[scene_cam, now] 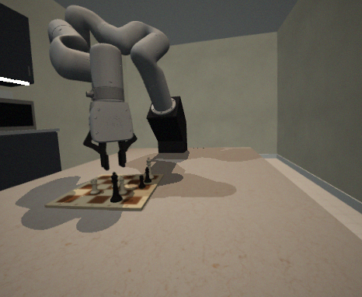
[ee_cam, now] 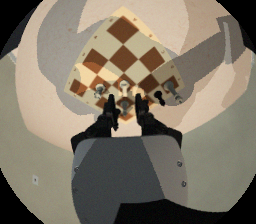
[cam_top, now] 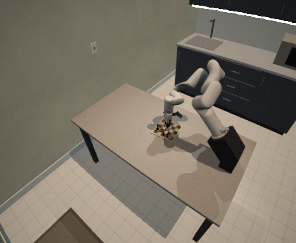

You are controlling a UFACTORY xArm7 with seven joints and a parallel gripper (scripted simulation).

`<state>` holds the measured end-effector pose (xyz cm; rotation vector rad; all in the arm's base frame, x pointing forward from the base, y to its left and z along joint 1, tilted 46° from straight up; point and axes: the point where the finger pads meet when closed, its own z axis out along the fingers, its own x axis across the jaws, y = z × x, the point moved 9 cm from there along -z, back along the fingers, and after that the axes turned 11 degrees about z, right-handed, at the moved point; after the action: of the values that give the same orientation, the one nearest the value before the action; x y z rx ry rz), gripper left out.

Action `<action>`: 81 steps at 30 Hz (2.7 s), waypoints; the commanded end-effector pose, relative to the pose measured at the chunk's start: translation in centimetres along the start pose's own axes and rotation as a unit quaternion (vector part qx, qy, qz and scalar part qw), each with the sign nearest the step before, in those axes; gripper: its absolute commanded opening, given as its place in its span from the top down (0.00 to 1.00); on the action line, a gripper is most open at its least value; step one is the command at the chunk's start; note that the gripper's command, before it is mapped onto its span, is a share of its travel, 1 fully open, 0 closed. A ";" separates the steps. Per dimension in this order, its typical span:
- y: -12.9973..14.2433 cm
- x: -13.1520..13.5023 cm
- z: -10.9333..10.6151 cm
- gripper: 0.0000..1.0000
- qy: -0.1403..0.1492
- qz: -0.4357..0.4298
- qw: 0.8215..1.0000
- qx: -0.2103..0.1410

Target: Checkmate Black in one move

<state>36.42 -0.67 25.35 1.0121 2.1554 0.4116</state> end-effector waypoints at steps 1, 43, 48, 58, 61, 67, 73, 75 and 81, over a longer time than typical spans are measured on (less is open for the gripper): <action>-0.1 -0.1 -3.3 0.63 0.001 0.000 1.000 0.000; -0.1 -0.1 -5.9 0.00 0.001 0.000 1.000 0.000; -0.1 -0.1 -7.8 0.00 0.001 0.000 1.000 0.000; -0.1 -0.1 -11.0 0.00 0.001 0.000 1.000 0.000; -0.1 -0.1 -11.8 0.00 0.001 0.000 1.000 0.000; -0.1 -0.1 -12.2 0.00 0.001 0.000 1.000 0.000; -0.1 -0.1 -12.2 0.00 0.001 0.000 1.000 0.000; -0.1 -0.1 -12.2 0.00 0.001 0.000 1.000 0.000; -0.1 -0.1 -12.2 0.00 0.001 0.000 1.000 0.000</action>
<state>27.73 -0.64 33.78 1.0131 2.1597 0.4133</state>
